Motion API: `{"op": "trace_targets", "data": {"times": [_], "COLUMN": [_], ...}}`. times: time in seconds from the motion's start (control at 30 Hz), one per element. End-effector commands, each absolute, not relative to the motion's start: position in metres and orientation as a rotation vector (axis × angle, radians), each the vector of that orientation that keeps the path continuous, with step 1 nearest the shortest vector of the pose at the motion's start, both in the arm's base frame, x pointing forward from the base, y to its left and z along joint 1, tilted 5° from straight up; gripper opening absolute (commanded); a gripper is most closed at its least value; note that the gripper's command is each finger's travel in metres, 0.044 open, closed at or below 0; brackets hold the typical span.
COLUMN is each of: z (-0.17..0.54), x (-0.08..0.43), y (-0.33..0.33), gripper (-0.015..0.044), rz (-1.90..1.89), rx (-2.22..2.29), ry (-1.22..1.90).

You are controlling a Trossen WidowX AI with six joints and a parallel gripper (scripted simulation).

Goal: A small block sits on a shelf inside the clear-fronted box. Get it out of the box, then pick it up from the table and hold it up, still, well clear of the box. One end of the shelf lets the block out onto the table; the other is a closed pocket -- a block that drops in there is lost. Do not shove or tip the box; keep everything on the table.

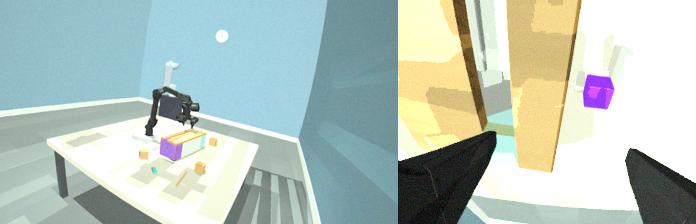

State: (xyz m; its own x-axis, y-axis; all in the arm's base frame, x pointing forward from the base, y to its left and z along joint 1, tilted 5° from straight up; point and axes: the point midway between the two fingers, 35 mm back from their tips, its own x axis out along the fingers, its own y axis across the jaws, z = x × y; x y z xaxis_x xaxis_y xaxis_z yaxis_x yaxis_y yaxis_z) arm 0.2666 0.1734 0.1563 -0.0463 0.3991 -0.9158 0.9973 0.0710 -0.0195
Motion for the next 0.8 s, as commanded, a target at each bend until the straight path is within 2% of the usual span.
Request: {"op": "trace_targets", "data": {"times": [0.0,0.1,0.13,0.43,0.77], "z": [0.158,0.164,0.164,0.162,0.163], "x": [0.267,0.262,0.261,0.251,0.24], "y": [0.176,0.189,0.19,0.198,0.206], "gripper": [0.0374,0.0295,0.0285,0.0285,0.0285], "rz": [-0.934,-0.686,-0.607,0.082,0.771], "rx": [1.431,1.278,1.202,0.436,-0.528], "ry": [1.567,1.605,1.609,1.542,1.246]}}
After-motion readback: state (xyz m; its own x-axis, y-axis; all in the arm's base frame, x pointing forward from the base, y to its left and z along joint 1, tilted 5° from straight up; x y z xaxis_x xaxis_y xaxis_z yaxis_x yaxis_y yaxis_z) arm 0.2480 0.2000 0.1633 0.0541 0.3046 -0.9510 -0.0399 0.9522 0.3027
